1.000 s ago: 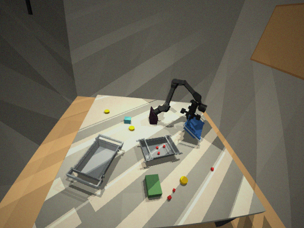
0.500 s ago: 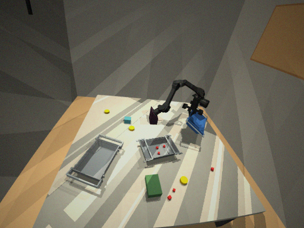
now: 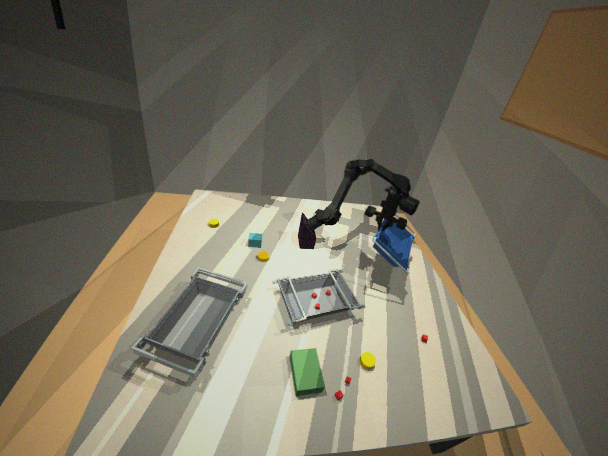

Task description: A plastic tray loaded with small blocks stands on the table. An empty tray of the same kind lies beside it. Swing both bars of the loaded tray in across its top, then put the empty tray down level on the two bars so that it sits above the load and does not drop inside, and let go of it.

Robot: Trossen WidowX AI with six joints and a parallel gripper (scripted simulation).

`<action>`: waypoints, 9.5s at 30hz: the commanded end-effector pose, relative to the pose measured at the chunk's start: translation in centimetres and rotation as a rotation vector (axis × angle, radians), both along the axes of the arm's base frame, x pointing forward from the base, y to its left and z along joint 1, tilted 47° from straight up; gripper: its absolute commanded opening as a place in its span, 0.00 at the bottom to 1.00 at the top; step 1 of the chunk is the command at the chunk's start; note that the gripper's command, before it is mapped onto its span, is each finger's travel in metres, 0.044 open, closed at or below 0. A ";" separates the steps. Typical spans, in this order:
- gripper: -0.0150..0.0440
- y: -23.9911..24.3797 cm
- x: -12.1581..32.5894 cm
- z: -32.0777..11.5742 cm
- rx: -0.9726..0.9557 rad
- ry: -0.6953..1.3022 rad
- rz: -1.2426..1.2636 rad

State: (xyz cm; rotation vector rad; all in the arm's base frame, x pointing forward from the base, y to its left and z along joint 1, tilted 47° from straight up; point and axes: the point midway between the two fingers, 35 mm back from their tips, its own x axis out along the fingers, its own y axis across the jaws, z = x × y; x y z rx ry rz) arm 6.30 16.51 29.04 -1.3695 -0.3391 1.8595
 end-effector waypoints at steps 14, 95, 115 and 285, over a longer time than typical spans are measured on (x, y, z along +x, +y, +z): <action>0.25 0.3 1.6 0.0 -0.011 0.008 -0.023; 0.25 -13.3 25.9 -15.1 -0.150 0.417 -0.434; 0.25 -20.1 27.3 -21.1 -0.096 0.531 -0.520; 0.25 -15.3 23.7 -29.0 -0.084 0.546 -0.530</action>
